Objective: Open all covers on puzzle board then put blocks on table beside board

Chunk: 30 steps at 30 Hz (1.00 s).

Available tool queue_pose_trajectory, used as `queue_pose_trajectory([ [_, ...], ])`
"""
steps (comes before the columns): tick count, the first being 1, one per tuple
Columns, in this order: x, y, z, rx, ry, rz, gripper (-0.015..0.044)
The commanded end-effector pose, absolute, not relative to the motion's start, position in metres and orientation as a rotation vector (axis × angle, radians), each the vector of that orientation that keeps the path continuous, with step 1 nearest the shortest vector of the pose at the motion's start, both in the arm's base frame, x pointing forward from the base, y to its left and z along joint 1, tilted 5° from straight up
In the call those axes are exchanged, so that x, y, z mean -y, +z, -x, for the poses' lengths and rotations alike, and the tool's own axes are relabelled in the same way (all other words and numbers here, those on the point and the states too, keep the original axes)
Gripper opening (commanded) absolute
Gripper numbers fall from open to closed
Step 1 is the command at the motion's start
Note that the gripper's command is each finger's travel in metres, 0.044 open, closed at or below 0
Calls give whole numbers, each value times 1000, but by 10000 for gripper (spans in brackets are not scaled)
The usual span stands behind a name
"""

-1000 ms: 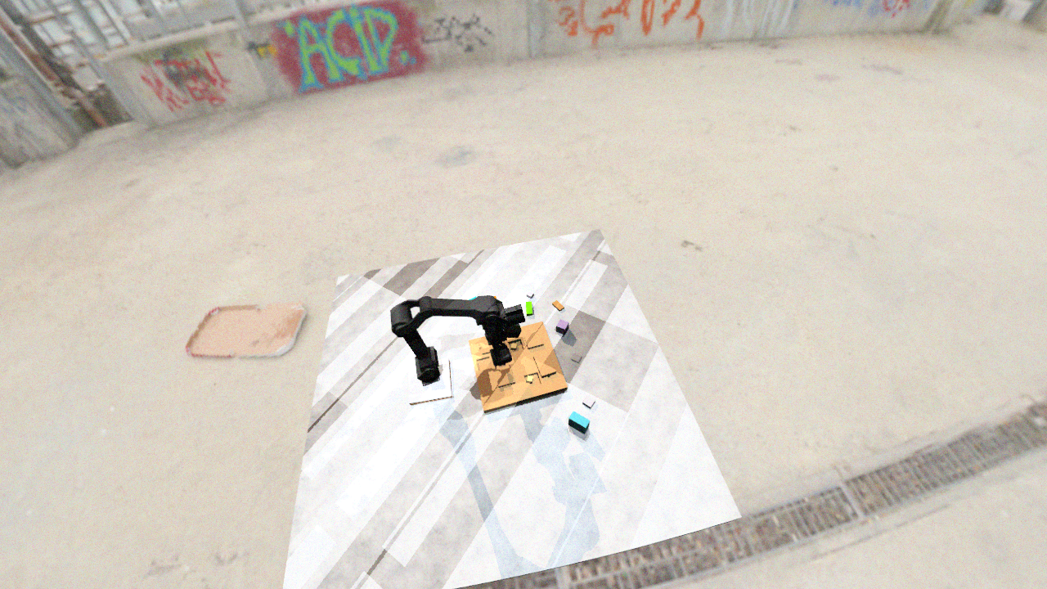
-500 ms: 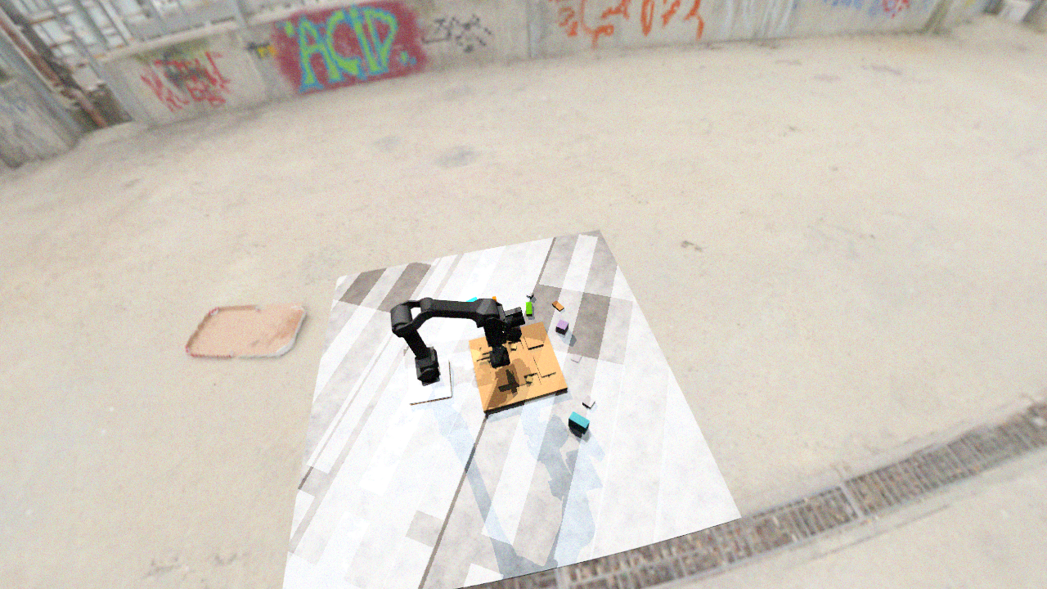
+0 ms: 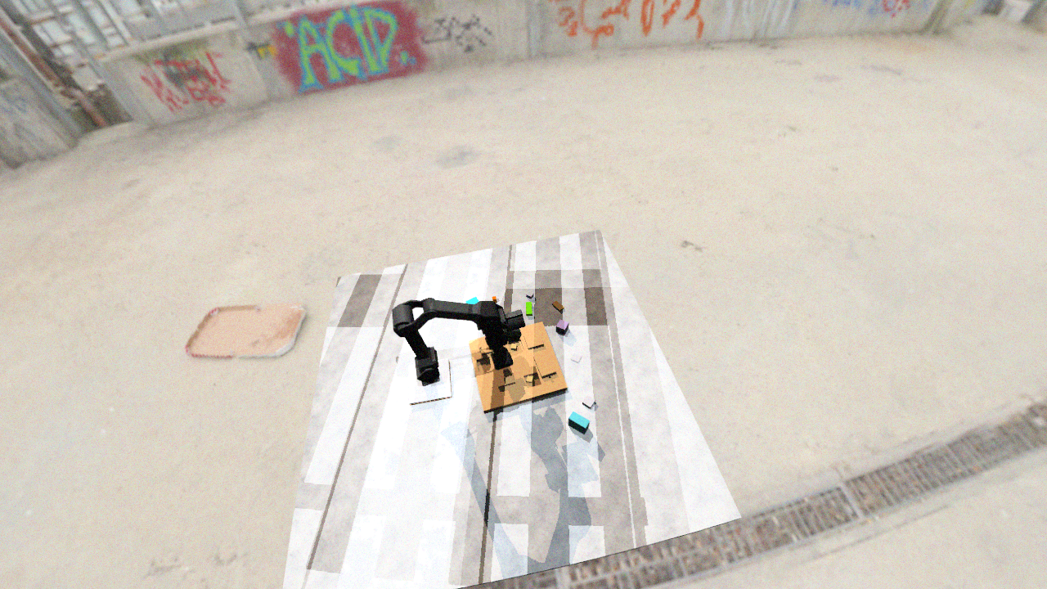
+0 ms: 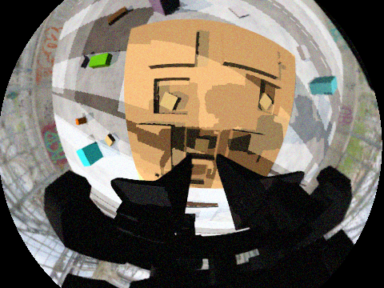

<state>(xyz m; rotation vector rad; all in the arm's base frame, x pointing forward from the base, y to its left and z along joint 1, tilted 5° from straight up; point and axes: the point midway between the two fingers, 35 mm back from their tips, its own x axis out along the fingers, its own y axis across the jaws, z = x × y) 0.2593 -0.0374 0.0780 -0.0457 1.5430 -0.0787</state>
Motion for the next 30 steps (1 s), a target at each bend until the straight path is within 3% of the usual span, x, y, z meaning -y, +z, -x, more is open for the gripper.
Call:
queue_pose_trajectory([
  [1, 38, 77, -259, -1545, -40, 90, 144],
  [30, 38, 74, -260, -1533, 296, 432, 144],
])
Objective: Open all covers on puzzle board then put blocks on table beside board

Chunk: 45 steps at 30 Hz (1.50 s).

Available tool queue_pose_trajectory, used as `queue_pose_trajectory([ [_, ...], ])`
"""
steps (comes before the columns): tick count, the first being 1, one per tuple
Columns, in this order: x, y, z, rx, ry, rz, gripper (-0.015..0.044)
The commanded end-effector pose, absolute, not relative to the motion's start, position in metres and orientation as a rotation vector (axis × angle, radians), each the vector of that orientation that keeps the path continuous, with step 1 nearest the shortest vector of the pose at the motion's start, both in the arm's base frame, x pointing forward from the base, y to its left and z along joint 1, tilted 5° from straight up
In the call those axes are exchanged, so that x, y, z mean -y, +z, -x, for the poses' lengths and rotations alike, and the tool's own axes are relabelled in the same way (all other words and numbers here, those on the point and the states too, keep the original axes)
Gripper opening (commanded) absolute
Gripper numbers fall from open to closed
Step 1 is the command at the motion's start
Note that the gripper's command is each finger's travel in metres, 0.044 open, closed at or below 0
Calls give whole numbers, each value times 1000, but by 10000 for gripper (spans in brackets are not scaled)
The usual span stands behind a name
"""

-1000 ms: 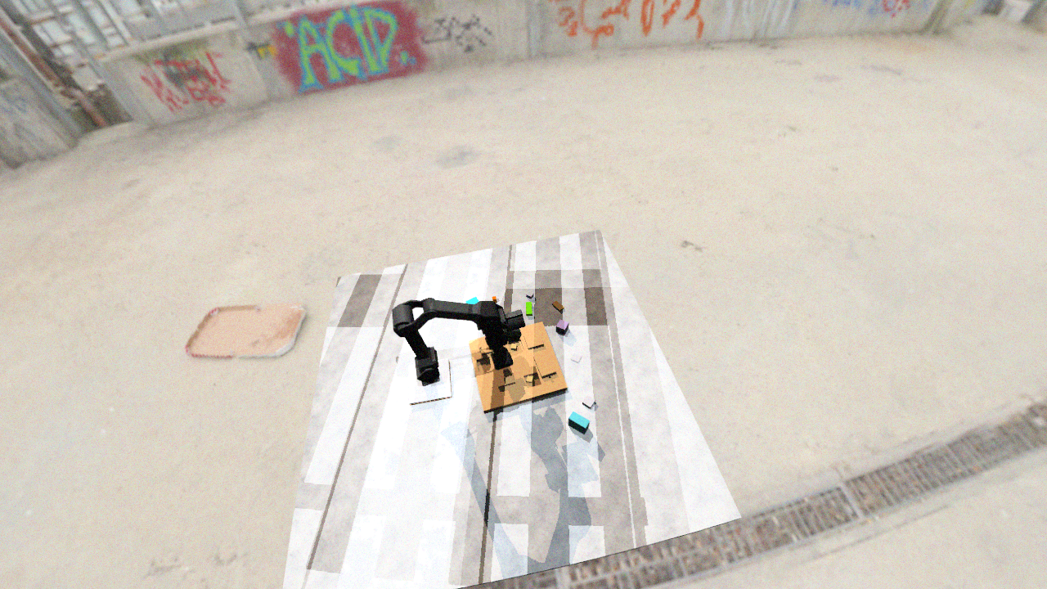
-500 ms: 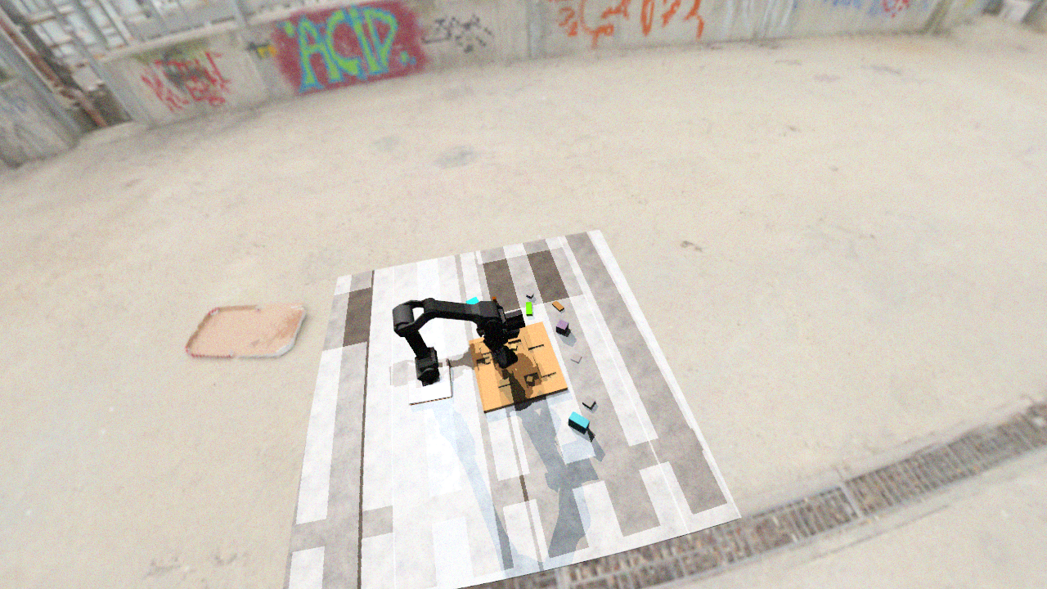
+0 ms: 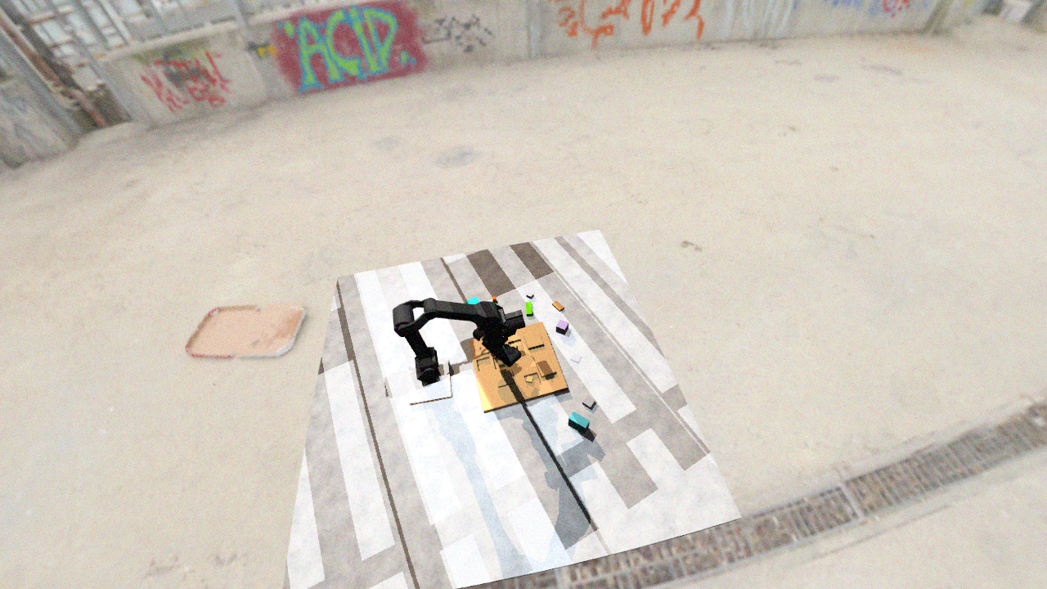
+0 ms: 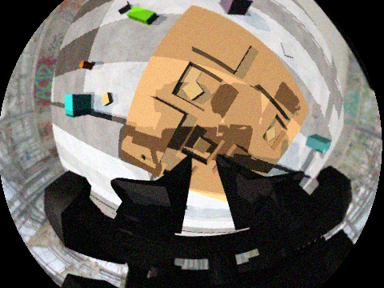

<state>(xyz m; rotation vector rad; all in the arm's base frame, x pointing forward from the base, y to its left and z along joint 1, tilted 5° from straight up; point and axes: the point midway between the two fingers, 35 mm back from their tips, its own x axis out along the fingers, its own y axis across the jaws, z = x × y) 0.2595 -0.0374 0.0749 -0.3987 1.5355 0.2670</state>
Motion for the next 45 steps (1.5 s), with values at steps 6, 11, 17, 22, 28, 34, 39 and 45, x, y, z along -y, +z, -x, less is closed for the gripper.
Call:
queue_pose_trajectory([
  [6, 38, 74, -260, -1524, 365, 502, 144],
  [11, 38, 73, -260, -1514, 423, 561, 144],
  [17, 38, 72, -260, -1501, 493, 631, 144],
  [22, 38, 72, -260, -1488, 551, 689, 144],
  [28, 38, 71, -260, -1471, 619, 757, 144],
  [34, 38, 71, -260, -1451, 687, 825, 144],
  [39, 38, 70, -260, -1433, 743, 881, 144],
  [45, 38, 70, -260, -1409, 811, 948, 144],
])
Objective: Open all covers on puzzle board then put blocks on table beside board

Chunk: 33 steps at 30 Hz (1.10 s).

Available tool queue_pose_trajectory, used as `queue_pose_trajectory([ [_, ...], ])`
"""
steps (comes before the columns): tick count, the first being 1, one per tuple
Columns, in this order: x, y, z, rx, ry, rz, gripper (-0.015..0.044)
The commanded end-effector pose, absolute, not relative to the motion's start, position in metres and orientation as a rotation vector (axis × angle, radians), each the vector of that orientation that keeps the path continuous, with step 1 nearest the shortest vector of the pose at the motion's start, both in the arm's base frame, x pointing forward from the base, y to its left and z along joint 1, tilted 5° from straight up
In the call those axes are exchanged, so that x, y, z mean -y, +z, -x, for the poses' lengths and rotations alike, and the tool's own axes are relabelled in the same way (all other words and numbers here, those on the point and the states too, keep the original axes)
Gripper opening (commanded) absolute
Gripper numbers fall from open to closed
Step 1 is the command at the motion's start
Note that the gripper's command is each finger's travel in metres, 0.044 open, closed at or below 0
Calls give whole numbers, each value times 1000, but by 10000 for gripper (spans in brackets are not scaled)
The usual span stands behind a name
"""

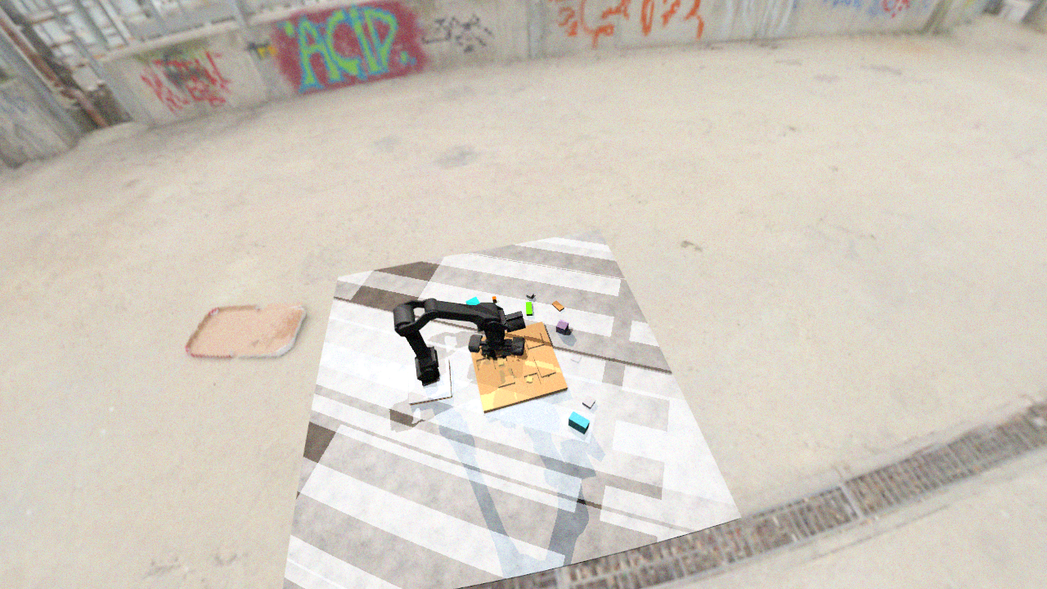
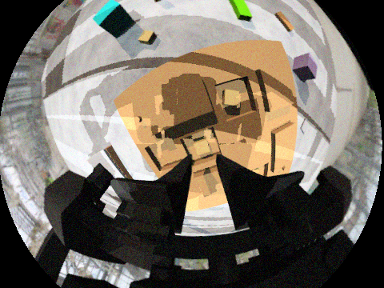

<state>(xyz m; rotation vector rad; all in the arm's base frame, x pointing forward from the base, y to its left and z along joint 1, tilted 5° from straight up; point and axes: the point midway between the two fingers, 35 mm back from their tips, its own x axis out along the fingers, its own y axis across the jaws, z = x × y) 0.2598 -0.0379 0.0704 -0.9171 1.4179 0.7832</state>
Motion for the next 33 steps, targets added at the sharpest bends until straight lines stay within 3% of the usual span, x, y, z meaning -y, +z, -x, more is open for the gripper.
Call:
queue_pose_trajectory([
  [1, 38, 70, -260, -1405, 822, 959, 144],
  [33, 39, 67, -260, -1309, 1040, 1174, 144],
])
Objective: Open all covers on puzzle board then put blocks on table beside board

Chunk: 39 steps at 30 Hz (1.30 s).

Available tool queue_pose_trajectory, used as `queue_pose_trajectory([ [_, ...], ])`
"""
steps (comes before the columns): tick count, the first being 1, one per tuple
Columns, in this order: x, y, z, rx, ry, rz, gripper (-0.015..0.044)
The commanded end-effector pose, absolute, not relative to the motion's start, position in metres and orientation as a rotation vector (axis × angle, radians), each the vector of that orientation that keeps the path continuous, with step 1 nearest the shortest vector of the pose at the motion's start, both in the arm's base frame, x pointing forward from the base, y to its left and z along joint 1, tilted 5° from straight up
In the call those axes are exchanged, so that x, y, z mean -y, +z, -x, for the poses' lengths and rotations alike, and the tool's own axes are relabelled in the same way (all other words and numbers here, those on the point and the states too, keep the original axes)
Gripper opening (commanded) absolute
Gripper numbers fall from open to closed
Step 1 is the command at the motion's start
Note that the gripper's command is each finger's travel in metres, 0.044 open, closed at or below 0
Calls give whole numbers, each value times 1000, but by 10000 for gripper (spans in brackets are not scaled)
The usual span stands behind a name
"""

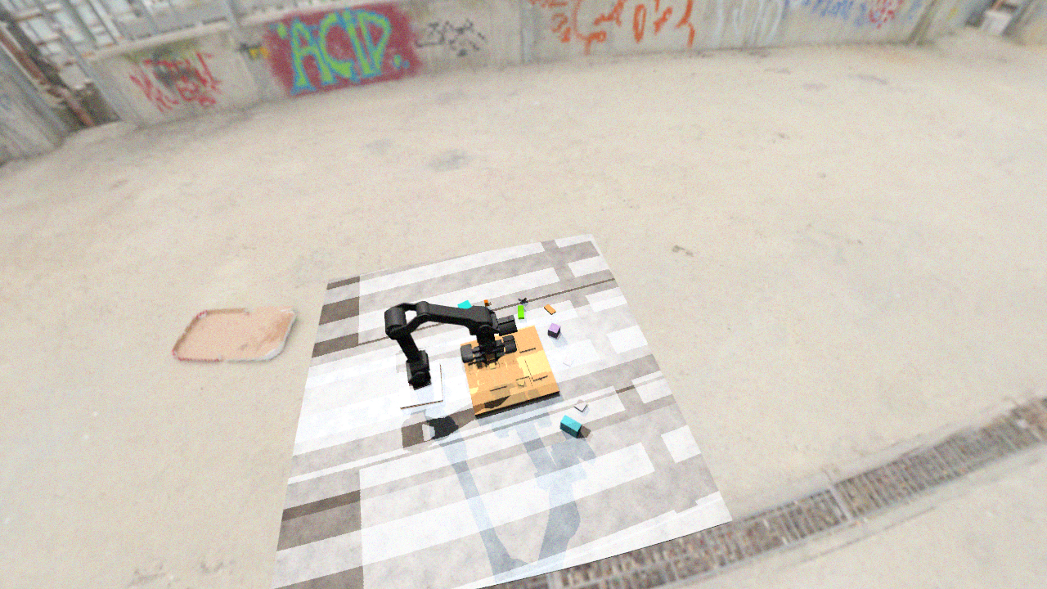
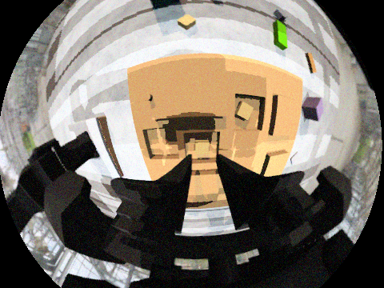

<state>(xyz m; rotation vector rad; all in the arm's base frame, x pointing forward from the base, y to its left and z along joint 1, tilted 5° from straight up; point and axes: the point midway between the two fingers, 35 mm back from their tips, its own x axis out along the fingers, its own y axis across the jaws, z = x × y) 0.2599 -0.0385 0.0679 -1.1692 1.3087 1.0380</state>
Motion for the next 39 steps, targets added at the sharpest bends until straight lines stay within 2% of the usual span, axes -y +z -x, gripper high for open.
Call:
queue_pose_trajectory([
  [1, 39, 66, -260, -1309, 1040, 1174, 144],
  [39, 42, 37, -260, -1310, 1040, 1174, 144],
])
